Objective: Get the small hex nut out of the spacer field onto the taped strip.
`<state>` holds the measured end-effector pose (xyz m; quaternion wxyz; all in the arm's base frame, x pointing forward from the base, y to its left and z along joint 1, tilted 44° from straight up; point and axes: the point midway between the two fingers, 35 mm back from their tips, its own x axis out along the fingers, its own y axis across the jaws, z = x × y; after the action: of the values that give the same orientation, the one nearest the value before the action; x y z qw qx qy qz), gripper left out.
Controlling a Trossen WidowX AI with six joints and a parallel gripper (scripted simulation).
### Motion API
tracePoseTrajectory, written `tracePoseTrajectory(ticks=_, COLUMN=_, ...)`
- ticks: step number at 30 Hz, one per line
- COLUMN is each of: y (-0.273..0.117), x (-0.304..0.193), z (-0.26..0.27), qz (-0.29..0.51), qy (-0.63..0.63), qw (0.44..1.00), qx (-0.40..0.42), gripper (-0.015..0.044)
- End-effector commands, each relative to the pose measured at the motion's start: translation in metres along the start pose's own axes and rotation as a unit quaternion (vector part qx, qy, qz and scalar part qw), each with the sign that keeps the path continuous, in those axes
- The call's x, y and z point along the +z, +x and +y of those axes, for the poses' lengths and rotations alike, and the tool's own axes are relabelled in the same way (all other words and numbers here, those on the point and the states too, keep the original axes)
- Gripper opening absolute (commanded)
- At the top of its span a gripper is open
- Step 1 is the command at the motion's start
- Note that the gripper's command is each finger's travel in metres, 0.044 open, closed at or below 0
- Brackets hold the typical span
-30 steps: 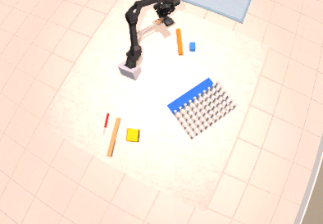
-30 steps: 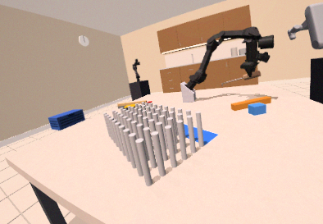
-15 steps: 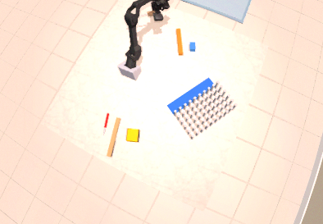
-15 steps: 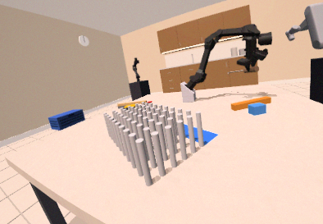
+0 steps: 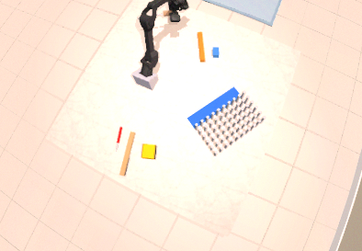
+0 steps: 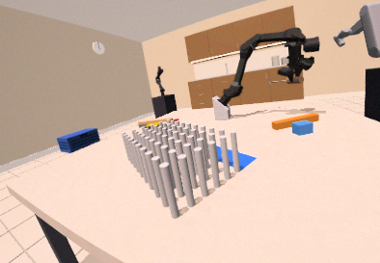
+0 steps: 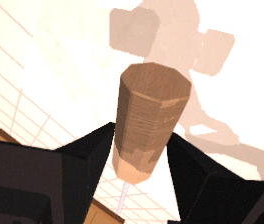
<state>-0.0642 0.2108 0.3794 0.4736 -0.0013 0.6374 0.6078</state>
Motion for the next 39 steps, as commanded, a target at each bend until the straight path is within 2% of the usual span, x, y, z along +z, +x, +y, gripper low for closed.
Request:
tracePoseTrajectory(ticks=1, y=0.003, x=0.002, z=0.000, qz=0.002, qy=0.003, qw=1.000, qx=0.003, gripper=0.0000)
tracePoseTrajectory(ticks=39, y=0.032, x=0.020, z=-0.007, qz=0.002, qy=0.002, qw=1.000, qx=0.002, gripper=0.0000)
